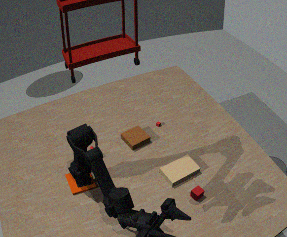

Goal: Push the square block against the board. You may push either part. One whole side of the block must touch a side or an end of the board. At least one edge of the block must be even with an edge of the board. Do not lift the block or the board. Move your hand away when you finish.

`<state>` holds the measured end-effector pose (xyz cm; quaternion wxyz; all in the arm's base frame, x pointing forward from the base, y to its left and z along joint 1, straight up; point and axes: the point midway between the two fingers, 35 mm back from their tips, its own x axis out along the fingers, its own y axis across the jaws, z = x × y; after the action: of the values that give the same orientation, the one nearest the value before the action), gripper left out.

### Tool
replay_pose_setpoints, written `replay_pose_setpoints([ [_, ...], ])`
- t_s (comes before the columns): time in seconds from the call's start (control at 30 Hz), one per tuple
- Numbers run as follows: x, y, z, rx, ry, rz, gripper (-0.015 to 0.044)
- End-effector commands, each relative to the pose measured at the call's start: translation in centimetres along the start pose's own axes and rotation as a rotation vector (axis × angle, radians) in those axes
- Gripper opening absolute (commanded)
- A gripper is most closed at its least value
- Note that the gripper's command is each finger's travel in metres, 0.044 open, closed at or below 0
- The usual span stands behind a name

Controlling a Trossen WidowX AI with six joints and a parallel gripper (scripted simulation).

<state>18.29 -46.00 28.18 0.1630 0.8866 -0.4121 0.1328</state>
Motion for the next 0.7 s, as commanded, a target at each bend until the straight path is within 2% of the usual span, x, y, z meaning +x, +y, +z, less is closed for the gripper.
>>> replay_pose_setpoints([
  [0.0, 0.0, 0.0, 0.0, 0.0, 0.0, 0.0, 0.0374],
  [0.2, 0.7, -1.5, 0.5, 0.057, -0.027, -0.022, 0.0216],
  [0.47, 2.8, -7.9, 2.1, 0.27, -0.138, -0.111, 0.0006],
  [0.67, 4.0, -13.3, 2.8, 0.435, -0.235, -0.185, 0.0],
])
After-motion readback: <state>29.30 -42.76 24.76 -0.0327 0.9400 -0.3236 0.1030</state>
